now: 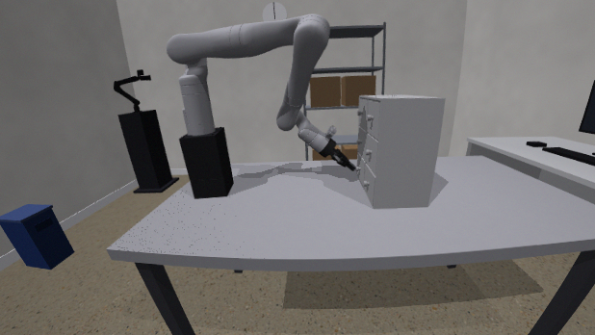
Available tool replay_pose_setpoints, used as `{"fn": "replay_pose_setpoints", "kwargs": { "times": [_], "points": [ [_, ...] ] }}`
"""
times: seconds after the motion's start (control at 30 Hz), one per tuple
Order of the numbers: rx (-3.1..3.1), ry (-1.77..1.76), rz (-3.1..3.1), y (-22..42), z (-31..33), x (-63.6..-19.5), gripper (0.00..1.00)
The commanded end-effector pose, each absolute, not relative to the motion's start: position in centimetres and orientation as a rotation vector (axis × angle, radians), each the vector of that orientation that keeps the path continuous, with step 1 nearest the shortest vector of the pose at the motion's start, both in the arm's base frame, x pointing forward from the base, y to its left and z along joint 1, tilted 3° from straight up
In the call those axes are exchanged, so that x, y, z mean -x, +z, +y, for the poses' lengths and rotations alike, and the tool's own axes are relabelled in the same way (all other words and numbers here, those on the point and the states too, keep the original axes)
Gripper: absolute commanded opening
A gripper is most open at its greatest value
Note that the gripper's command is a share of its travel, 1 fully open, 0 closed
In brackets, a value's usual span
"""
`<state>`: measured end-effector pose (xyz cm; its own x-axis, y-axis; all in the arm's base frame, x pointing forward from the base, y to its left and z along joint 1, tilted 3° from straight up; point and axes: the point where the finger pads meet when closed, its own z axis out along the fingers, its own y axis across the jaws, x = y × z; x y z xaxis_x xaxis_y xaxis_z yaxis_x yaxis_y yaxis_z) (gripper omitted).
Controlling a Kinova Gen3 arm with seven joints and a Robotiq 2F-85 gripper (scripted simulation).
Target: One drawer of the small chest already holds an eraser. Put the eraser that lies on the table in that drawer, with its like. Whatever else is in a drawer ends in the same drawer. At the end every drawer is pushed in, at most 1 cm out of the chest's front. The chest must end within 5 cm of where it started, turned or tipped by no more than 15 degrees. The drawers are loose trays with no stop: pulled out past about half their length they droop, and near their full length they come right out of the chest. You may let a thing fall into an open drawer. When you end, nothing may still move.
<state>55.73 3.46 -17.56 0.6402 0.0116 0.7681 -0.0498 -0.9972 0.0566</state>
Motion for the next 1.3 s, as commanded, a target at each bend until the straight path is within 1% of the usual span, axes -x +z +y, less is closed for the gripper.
{"fn": "replay_pose_setpoints", "kwargs": {
  "times": [0.0, 0.17, 0.43, 0.77, 1.27],
  "points": [
    [-2.777, 1.307, -0.032, -17.4, 3.5, -55.7, 0.0],
    [-2.777, 1.307, -0.032, -17.4, 3.5, -54.8, 0.0],
    [-2.777, 1.307, -0.032, -17.4, 3.7, -51.3, 0.0],
    [-2.777, 1.307, -0.032, -17.2, 3.7, -50.7, 0.0],
    [-2.777, 1.307, -0.032, -11.0, 4.3, -46.4, 0.0]
  ]
}}
